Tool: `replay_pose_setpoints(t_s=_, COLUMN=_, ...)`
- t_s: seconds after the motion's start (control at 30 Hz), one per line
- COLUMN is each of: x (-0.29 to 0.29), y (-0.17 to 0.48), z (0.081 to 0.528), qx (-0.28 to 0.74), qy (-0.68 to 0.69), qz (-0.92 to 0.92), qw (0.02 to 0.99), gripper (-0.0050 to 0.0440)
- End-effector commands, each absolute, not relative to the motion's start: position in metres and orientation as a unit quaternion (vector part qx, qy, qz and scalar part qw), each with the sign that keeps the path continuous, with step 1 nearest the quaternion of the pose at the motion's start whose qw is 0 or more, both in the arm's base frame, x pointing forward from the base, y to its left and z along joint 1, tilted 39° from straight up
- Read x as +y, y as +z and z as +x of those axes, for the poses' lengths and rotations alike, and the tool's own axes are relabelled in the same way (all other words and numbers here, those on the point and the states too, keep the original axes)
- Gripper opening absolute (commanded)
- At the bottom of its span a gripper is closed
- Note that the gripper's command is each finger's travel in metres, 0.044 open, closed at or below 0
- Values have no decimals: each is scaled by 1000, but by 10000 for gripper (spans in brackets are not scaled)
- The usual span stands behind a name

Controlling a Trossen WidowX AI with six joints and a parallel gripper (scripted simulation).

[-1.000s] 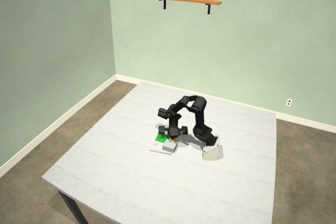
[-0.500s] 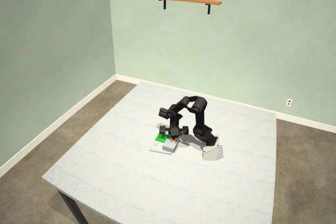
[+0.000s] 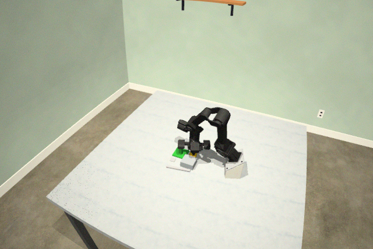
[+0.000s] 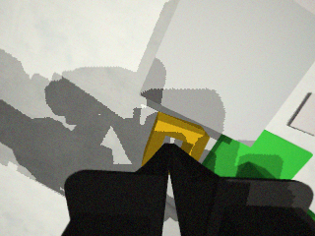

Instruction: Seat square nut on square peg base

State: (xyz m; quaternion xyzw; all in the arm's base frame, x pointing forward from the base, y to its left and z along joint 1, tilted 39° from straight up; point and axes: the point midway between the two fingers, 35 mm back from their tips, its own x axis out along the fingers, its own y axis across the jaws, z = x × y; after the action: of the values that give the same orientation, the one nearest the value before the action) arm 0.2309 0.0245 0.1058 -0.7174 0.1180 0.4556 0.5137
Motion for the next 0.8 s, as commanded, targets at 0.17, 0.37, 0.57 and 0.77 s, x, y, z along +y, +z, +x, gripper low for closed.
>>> replay_pose_setpoints(t_s=0.17, x=23, y=101, z=227, qx=118, qy=458, qz=-716, qw=514, gripper=0)
replay_pose_setpoints(t_s=0.37, x=22, y=100, z=226, qx=118, qy=458, qz=-716, qw=514, gripper=0)
replay_pose_setpoints(t_s=0.57, x=21, y=99, z=225, qx=118, qy=458, qz=-716, qw=514, gripper=0)
replay_pose_setpoints(t_s=0.77, x=20, y=97, z=223, qx=118, qy=458, qz=-716, qw=514, gripper=0)
